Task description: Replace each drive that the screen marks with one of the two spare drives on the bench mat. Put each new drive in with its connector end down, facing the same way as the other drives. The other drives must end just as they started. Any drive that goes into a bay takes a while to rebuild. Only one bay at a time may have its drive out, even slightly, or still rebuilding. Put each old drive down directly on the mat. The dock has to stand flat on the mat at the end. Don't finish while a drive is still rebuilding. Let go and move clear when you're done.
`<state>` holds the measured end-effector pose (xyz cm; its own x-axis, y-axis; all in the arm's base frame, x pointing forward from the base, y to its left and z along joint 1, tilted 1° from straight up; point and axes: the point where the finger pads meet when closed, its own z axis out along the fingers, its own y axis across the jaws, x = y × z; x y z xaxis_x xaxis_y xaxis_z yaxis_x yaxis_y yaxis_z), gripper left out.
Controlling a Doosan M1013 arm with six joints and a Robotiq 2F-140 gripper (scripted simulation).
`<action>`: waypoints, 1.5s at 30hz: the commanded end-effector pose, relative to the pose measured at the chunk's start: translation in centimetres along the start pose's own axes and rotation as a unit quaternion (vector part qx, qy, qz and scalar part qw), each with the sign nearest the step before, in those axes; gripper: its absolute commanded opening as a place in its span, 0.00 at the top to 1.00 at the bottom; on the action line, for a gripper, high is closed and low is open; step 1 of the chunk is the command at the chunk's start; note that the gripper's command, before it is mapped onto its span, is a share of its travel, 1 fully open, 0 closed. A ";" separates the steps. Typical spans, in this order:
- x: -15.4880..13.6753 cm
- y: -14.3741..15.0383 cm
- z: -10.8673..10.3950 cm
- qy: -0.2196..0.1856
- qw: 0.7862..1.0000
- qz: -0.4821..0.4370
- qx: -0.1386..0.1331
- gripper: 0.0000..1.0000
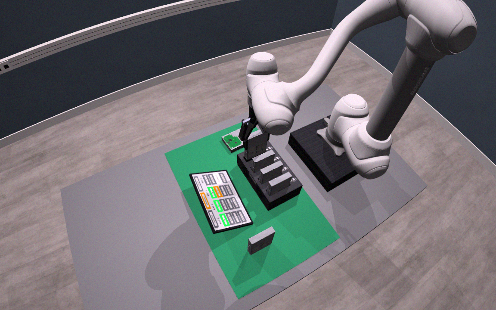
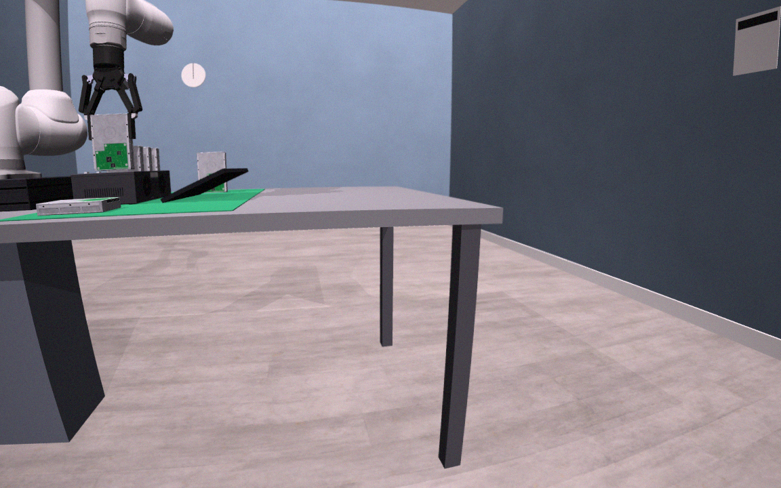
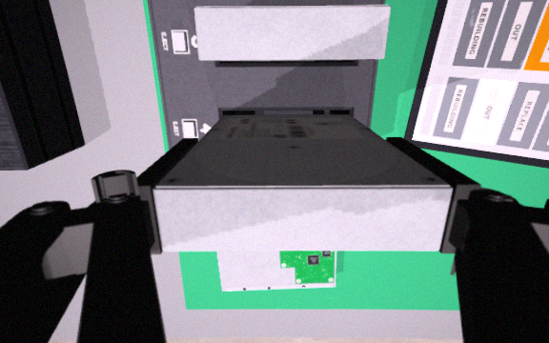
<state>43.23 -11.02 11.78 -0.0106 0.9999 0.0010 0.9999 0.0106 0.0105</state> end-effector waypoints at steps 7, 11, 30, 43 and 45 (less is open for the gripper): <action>0.0 0.1 -0.1 0.000 1.000 0.000 -0.001 0.90; 0.0 0.1 -0.1 0.000 1.000 0.000 -0.001 0.90; 0.0 0.1 0.3 0.000 1.000 0.000 -0.001 0.90; 0.0 0.1 0.8 0.000 1.000 0.000 -0.001 0.90; 0.0 0.1 0.9 0.000 1.000 0.000 -0.001 0.90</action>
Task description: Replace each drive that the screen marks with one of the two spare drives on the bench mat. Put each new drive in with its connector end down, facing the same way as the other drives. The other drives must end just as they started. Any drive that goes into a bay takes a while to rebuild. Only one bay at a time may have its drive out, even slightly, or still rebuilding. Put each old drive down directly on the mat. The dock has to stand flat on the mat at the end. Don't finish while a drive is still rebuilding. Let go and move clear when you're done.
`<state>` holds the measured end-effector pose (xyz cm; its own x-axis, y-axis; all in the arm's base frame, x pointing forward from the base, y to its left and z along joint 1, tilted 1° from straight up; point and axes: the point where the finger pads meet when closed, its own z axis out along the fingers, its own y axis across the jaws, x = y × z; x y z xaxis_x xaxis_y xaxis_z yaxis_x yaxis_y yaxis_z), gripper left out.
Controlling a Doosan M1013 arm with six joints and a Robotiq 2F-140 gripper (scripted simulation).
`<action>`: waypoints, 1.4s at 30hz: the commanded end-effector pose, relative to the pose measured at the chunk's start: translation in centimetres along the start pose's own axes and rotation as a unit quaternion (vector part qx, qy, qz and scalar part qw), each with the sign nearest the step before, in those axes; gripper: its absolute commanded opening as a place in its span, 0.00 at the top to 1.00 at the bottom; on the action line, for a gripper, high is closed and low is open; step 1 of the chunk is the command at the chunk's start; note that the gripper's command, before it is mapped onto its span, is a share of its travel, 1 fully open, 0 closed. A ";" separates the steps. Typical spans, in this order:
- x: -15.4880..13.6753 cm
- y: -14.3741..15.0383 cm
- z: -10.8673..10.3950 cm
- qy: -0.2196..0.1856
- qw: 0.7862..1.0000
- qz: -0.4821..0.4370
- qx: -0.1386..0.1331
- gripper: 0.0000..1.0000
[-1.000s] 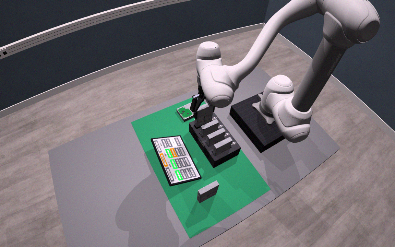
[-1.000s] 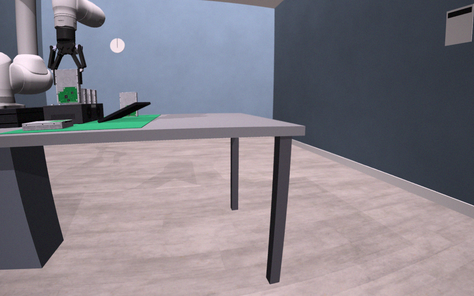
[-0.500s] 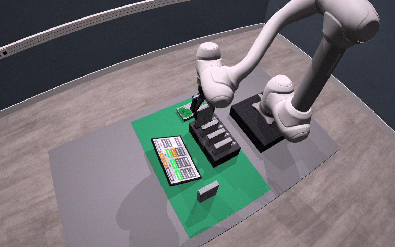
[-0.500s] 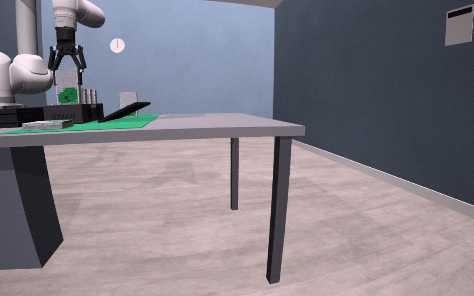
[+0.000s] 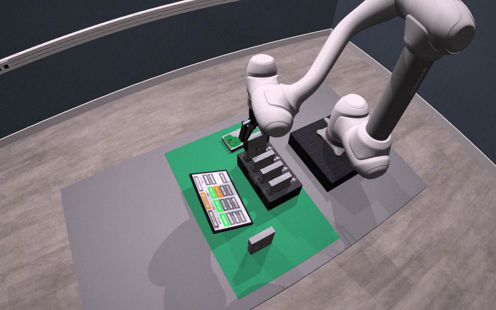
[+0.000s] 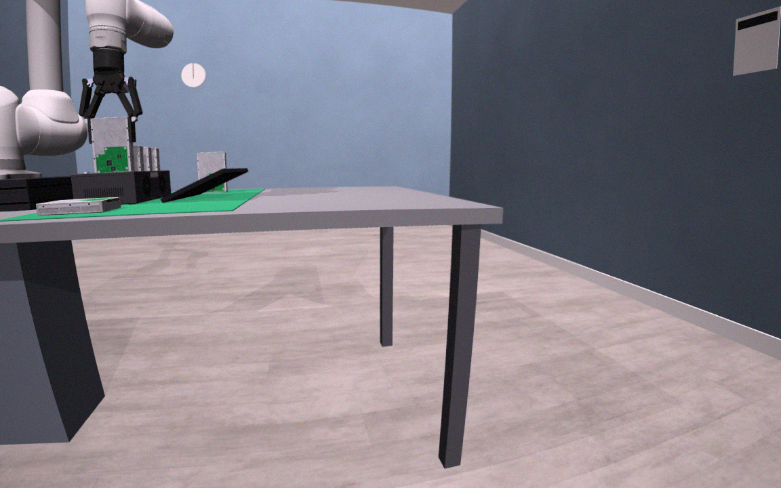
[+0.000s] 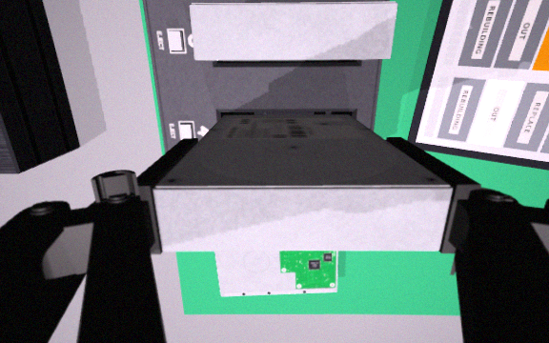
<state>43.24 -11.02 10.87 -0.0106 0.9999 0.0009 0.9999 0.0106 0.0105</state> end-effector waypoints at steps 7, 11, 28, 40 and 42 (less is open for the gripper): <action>0.0 0.1 0.3 0.000 1.000 0.000 -0.001 0.90; 0.0 0.1 0.4 0.000 1.000 0.000 -0.001 0.90; 0.0 0.1 0.6 0.000 1.000 0.000 -0.001 0.90; 0.0 0.1 0.6 0.000 1.000 0.000 -0.001 0.90; 0.0 0.1 0.6 0.000 1.000 0.000 -0.001 0.90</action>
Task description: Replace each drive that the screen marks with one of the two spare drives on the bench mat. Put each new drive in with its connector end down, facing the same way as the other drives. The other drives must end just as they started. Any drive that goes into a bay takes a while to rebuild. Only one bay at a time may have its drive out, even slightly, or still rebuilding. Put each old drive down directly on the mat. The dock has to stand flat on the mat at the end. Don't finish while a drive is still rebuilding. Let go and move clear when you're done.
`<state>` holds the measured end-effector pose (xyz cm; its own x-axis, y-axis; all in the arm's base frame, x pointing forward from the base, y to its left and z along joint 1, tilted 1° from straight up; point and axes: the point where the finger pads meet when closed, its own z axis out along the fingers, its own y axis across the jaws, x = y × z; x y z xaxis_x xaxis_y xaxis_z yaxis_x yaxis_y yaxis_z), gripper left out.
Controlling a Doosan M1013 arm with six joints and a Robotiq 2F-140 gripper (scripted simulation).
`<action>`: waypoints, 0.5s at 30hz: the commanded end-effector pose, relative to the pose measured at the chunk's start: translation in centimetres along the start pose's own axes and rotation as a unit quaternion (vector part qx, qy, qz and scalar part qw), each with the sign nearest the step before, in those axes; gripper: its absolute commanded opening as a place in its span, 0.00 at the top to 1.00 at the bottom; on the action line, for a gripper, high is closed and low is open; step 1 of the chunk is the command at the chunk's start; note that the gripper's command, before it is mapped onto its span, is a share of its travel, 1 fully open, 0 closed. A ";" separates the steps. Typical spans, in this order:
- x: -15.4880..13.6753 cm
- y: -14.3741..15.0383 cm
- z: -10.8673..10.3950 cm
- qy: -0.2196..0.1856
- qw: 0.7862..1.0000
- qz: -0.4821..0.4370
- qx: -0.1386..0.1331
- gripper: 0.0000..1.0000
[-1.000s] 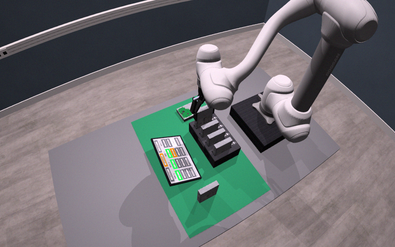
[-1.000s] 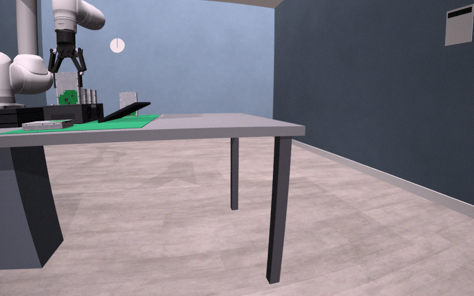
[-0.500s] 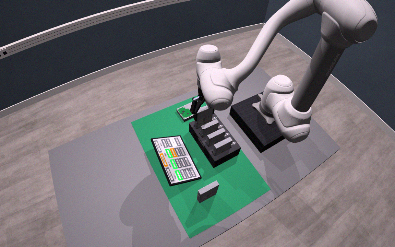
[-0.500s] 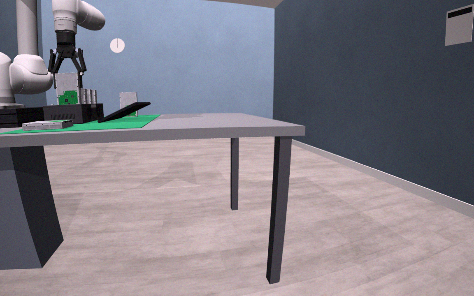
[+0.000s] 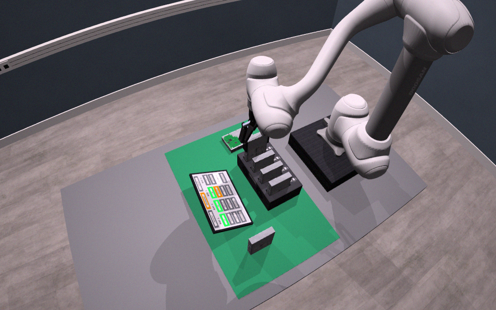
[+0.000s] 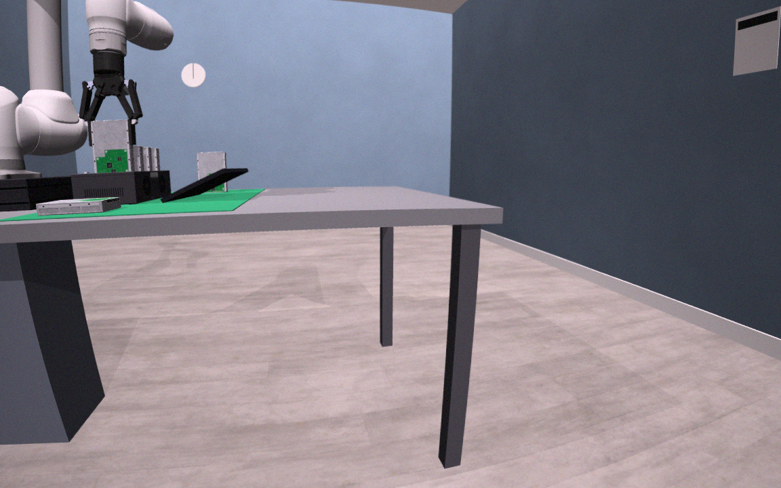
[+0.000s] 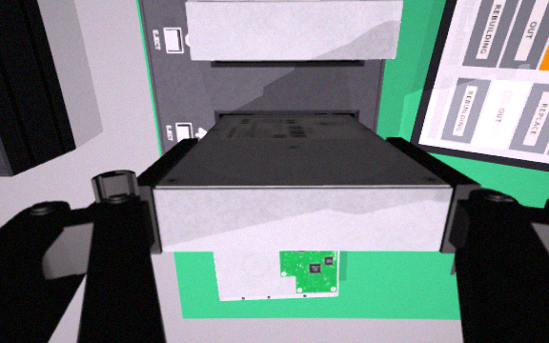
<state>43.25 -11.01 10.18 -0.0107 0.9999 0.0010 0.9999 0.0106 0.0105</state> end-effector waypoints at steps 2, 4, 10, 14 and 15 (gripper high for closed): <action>0.0 0.1 -0.1 0.000 1.000 0.000 -0.001 0.90; 0.0 0.1 -0.1 0.000 1.000 0.000 -0.001 0.90; 0.0 0.1 0.0 0.000 1.000 0.000 -0.001 0.90; 0.0 0.1 0.1 0.000 1.000 0.000 -0.001 0.90; 0.0 0.1 0.1 0.000 1.000 0.000 -0.001 0.90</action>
<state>43.25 -11.01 10.09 -0.0107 0.9999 0.0010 0.9999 0.0106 0.0105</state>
